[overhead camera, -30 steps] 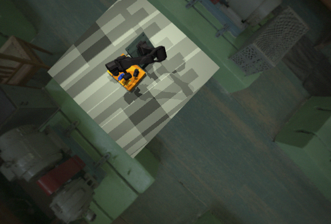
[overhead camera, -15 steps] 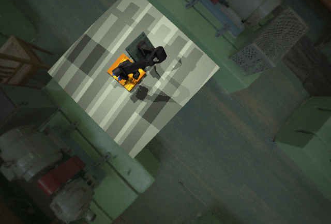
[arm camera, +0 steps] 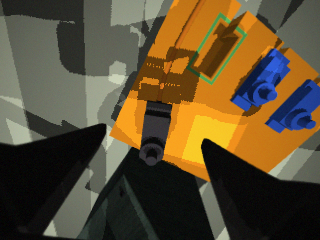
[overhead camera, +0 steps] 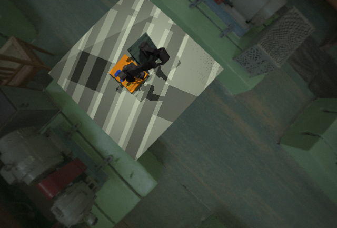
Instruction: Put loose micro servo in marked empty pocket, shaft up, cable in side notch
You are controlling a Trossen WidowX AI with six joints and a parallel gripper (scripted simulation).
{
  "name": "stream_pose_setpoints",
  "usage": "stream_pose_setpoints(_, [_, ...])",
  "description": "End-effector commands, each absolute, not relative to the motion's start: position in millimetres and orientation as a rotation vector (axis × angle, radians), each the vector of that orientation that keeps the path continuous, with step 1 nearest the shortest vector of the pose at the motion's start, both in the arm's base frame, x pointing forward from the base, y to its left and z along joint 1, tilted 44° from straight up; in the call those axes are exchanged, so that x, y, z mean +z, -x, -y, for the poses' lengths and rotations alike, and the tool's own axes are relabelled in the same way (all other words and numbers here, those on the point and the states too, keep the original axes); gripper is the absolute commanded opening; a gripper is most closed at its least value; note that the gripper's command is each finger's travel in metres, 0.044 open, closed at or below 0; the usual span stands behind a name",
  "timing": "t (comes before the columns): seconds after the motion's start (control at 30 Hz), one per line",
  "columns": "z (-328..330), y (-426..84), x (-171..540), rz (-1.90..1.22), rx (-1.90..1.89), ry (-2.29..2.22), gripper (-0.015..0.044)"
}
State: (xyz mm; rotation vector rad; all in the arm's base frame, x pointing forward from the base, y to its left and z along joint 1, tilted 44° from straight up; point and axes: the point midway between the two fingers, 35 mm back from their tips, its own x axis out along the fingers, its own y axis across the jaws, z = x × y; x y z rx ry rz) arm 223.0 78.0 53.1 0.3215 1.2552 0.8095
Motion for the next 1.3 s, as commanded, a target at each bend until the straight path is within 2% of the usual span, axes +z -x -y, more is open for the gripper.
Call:
stream_pose_setpoints(0.0, [-87.4,-221.1,41.3,-1.268,0.809,-0.324,0.0440])
stream_pose_setpoints(0.63, [-101.9,-222.1,26.3,-1.267,0.810,-0.325,0.0440])
stream_pose_setpoints(1.03, [-101.9,-222.1,26.3,-1.267,0.810,-0.325,0.0125])
stream_pose_setpoints(1.23, [-101.9,-222.1,26.3,-1.267,0.810,-0.325,0.0085])
stream_pose_setpoints(1.27, [-101.3,-222.1,26.9,-1.267,0.810,-0.325,0.0059])
